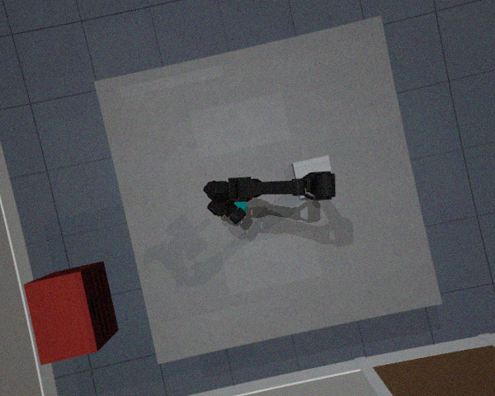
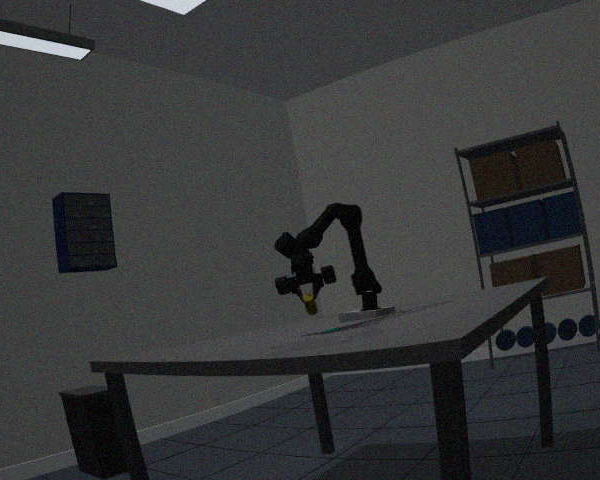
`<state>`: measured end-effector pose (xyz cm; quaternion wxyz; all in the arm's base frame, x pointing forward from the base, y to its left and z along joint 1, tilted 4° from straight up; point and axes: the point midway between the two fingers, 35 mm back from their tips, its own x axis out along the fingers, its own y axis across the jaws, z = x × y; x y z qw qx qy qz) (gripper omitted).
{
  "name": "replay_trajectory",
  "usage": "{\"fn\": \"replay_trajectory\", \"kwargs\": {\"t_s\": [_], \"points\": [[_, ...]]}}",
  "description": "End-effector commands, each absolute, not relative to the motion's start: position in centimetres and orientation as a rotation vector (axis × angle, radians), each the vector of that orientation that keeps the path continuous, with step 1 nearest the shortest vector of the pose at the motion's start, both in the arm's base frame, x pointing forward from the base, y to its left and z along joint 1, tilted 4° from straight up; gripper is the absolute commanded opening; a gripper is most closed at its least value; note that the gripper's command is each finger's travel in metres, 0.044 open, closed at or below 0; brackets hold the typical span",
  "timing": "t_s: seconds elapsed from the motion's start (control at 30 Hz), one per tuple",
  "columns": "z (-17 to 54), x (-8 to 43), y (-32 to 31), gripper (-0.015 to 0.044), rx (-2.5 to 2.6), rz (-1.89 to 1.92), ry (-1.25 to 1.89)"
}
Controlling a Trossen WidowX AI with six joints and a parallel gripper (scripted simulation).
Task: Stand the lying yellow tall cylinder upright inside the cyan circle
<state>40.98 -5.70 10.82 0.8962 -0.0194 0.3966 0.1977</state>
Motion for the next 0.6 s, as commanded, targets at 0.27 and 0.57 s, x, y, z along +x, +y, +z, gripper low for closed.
{"fn": "replay_trajectory", "kwargs": {"t_s": [0.27, 0.57], "points": [[10.86, 41.07, -5.97, 0.0105, -0.006, 0.411, 0.748], [10.92, 41.05, -6.2, 0.0105, 0.012, 0.414, 0.693]]}}
